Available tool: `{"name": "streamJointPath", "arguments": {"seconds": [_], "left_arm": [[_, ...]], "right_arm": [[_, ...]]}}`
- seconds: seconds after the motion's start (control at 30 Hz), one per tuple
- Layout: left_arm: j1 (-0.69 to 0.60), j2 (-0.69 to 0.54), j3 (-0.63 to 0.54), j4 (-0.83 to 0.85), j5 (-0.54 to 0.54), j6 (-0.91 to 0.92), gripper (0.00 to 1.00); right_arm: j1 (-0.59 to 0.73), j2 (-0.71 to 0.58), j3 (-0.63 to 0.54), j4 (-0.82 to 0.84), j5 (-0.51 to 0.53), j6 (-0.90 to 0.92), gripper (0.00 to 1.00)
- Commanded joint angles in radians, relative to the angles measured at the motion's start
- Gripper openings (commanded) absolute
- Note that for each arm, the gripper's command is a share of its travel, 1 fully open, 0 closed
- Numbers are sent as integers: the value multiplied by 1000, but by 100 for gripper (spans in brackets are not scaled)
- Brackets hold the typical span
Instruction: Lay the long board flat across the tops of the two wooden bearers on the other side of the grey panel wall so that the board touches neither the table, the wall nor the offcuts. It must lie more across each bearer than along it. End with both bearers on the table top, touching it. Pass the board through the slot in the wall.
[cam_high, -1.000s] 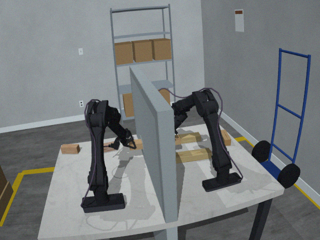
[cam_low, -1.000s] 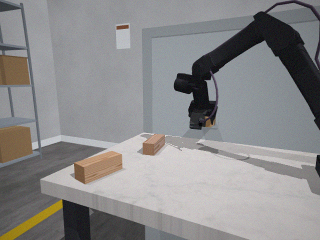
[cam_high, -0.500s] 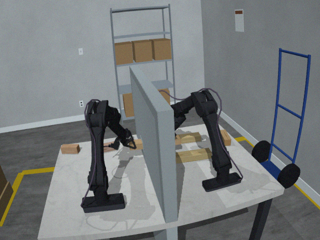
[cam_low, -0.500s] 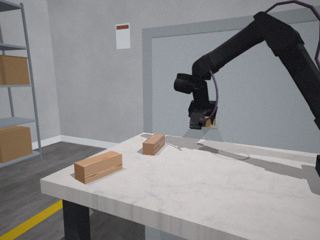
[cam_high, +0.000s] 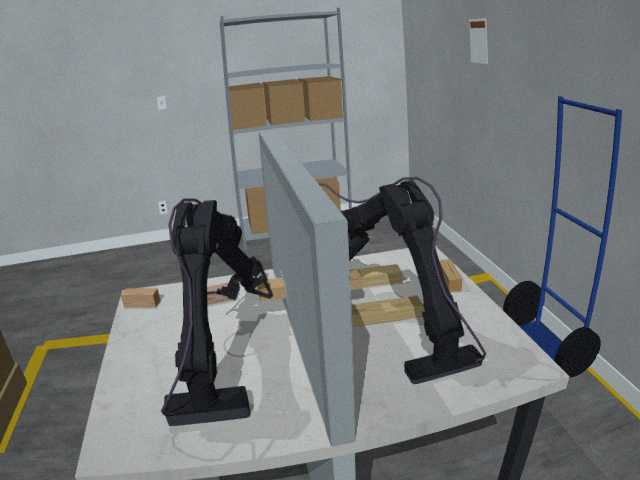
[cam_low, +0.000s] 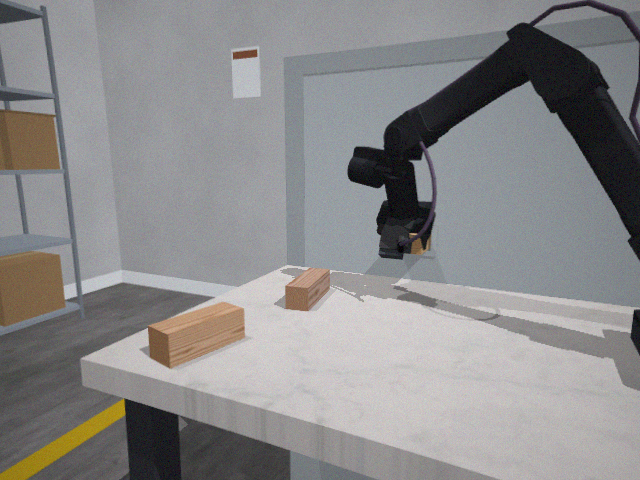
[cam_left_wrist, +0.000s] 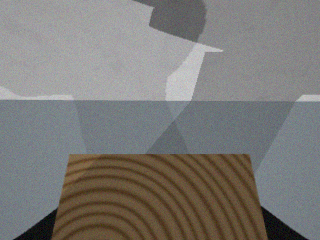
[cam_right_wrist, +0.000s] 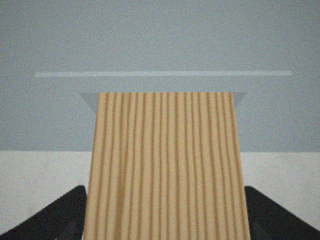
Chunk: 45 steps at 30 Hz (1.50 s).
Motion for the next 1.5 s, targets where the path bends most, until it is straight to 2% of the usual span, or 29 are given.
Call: {"name": "streamJointPath", "arguments": {"seconds": [0.0,0.1,0.17,0.2,0.67,0.7,1.2,1.23,1.37,1.47], "left_arm": [[-5,-73,36,41,55,-7,0],[-5,-73,36,41,55,-7,0],[-5,-73,36,41,55,-7,0],[-5,-73,36,41,55,-7,0],[-5,-73,36,41,55,-7,0],[-5,-73,36,41,55,-7,78],[-6,-70,38,22,55,-12,78],[15,-71,42,-31,55,9,78],[22,-79,51,-52,56,21,78],[-5,-71,37,16,56,-5,78]], "right_arm": [[23,-10,-37,50,8,26,77],[26,-36,32,54,-18,26,77],[6,-17,39,36,-22,23,77],[4,-15,39,49,-21,23,0],[5,-13,39,10,-25,26,0],[5,-13,39,10,-25,26,0],[5,-13,39,10,-25,26,0],[5,-13,39,10,-25,26,0],[5,-13,39,10,-25,26,0],[5,-13,39,10,-25,26,0]]}}
